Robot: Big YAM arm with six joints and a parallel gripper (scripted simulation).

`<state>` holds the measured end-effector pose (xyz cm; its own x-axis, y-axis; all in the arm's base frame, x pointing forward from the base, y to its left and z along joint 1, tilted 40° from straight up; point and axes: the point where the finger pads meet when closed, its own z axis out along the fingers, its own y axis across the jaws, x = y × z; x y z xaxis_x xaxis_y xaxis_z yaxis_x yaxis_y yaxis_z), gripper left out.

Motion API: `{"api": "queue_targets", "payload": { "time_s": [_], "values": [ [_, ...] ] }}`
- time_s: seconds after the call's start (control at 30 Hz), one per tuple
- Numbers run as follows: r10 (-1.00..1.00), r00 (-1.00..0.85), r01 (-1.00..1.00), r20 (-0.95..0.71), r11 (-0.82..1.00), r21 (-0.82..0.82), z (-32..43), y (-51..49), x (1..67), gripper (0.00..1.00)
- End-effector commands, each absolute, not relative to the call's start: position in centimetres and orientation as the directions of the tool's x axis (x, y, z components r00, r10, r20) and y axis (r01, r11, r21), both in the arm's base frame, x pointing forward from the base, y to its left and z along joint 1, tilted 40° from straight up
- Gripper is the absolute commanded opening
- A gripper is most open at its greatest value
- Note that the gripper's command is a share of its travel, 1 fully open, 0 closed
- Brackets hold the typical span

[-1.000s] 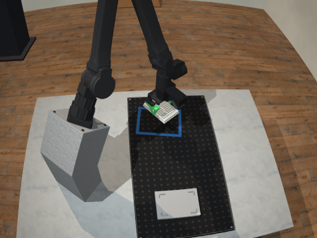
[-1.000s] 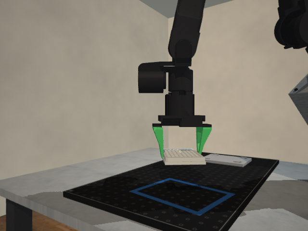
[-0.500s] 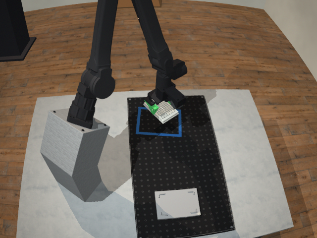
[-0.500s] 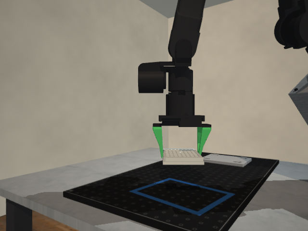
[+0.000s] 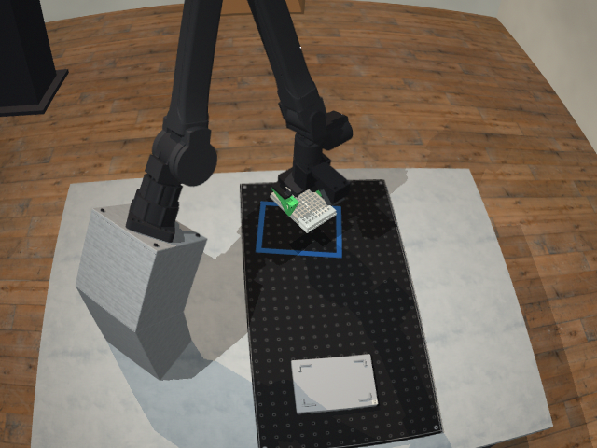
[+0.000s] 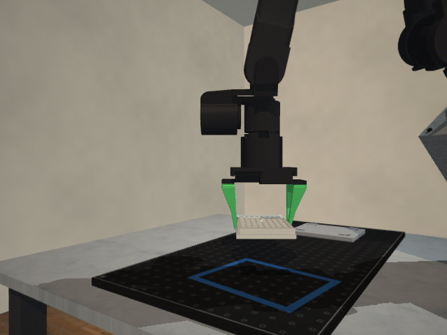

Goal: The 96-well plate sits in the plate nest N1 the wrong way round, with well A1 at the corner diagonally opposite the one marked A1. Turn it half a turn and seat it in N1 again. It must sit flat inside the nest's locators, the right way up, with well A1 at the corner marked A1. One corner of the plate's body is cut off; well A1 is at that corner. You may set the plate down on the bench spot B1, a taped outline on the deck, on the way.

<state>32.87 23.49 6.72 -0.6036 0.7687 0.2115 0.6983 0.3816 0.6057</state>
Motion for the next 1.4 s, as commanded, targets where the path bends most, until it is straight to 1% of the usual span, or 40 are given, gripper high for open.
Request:
{"api": "queue_targets", "payload": {
  "time_s": [0.0,1.37],
  "values": [
    [0.773,-0.597,0.698,0.213,0.369,0.614,7.2,23.6,33.2,0.00],
    [0.770,-0.601,0.696,0.216,0.370,0.616,5.6,25.0,34.0,0.00]
  ]
}}
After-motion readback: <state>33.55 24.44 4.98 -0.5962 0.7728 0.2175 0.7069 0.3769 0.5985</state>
